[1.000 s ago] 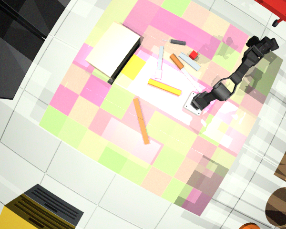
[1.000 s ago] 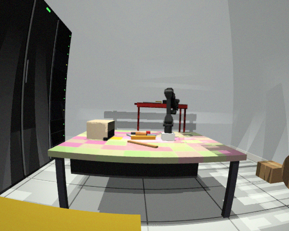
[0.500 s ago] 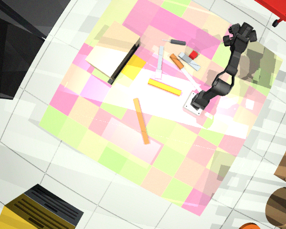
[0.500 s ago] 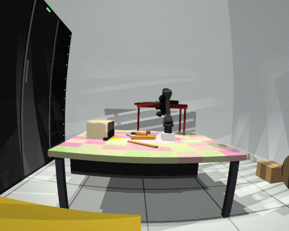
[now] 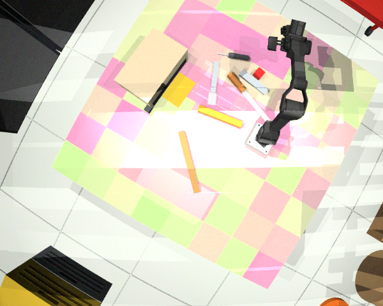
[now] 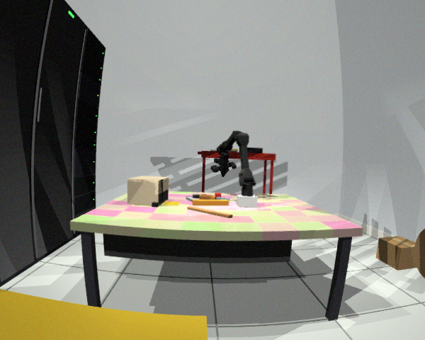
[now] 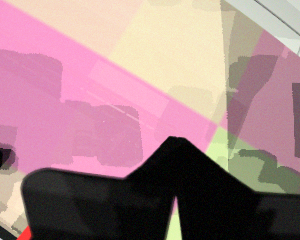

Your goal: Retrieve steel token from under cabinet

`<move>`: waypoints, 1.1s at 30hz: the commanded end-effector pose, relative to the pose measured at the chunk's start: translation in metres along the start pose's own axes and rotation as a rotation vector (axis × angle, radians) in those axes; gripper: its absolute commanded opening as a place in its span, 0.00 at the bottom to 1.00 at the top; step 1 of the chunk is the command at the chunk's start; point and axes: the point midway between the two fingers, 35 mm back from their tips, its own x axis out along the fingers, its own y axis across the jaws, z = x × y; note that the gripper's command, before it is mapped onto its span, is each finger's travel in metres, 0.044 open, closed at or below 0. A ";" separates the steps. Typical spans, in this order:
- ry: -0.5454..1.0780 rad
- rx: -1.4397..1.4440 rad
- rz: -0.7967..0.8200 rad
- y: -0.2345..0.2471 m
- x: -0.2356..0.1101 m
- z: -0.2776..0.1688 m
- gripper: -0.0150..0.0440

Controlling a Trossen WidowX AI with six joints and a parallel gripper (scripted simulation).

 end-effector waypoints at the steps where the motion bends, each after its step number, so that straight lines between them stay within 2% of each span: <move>1: 0.076 0.114 0.074 0.045 0.000 -0.009 0.25; 10: 0.271 0.337 0.141 0.128 -0.010 -0.040 0.25; 20: 0.499 0.564 0.083 0.202 -0.034 -0.087 0.25; 28: 0.513 0.578 0.075 0.206 -0.036 -0.090 0.25; 33: 0.513 0.578 0.075 0.213 -0.011 -0.100 0.25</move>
